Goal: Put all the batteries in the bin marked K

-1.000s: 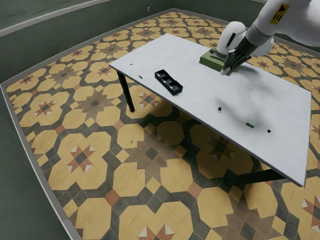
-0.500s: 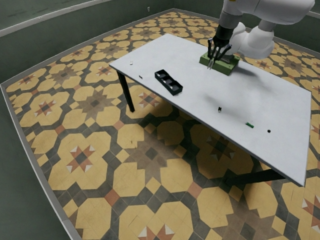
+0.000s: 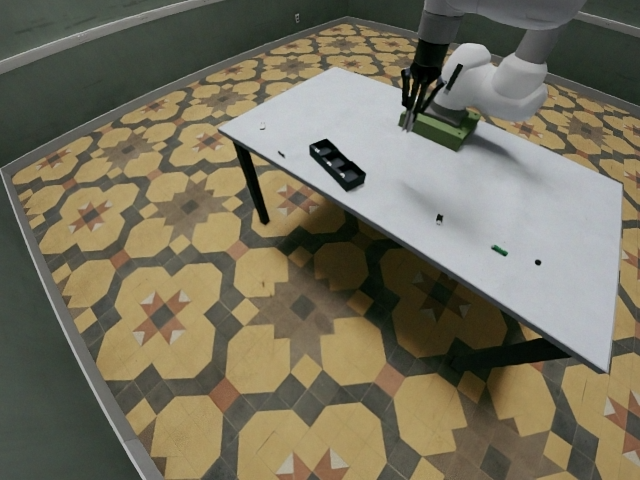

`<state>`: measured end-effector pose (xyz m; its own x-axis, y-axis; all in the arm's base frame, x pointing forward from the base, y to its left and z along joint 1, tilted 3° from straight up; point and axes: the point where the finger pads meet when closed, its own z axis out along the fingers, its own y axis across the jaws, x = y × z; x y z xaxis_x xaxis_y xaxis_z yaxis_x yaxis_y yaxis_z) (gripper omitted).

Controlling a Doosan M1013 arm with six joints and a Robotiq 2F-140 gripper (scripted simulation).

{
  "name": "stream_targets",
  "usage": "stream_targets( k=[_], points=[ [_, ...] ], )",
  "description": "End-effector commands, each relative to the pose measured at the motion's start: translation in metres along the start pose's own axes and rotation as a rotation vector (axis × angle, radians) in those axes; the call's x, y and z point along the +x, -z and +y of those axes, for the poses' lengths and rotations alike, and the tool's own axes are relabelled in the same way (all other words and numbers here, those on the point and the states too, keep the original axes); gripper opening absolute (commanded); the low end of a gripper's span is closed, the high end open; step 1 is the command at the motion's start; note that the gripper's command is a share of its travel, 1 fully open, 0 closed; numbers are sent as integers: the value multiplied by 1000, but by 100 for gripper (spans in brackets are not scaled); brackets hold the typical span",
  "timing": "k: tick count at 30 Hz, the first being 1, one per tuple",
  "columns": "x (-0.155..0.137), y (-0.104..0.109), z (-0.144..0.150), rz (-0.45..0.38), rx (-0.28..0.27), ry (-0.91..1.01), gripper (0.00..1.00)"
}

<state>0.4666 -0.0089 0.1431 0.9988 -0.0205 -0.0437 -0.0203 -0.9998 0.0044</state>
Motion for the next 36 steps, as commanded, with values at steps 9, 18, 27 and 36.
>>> stream_targets(
  k=[9,18,27,36],
  points=[
    [23,-27,66,1,1,-444,15],
    [40,-48,118,1,0,-557,15],
    [60,-72,177,1,0,-557,15],
    [80,-97,235,1,0,-557,15]
  ],
)
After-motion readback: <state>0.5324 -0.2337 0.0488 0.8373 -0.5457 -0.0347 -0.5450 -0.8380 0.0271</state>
